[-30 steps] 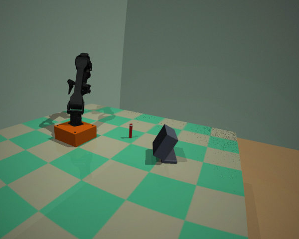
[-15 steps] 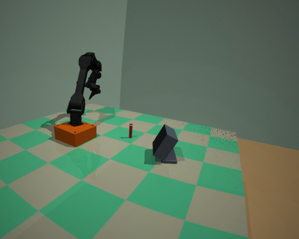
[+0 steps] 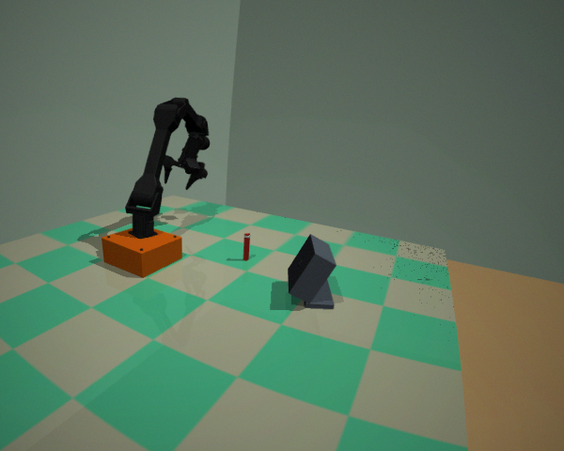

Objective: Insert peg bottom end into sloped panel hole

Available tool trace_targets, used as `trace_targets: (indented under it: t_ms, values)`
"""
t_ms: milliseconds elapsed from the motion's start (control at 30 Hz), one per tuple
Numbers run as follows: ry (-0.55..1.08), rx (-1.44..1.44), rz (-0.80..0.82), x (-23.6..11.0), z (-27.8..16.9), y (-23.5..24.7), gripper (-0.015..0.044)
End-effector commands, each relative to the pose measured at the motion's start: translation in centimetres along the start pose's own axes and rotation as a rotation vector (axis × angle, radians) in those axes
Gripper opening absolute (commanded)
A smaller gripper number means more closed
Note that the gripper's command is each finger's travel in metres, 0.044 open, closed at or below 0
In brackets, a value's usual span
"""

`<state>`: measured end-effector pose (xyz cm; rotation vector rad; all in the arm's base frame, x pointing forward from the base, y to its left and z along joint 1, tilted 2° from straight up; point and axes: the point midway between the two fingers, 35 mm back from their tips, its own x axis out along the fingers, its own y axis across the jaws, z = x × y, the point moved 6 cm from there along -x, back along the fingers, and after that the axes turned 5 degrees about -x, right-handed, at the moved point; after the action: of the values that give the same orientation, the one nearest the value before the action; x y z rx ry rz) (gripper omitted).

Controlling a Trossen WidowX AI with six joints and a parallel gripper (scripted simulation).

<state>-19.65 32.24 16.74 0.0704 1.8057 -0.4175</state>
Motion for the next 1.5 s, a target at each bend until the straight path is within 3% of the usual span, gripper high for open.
trace_targets:
  t_ms: [0,767,1467]
  values:
    - [0.005,0.017,0.023,-0.6,1.3,0.9,0.044]
    - [0.02,0.197,0.14,-3.7,10.7,5.9,0.044]
    - [0.037,0.345,0.212,-5.4,19.3,7.5,0.044]
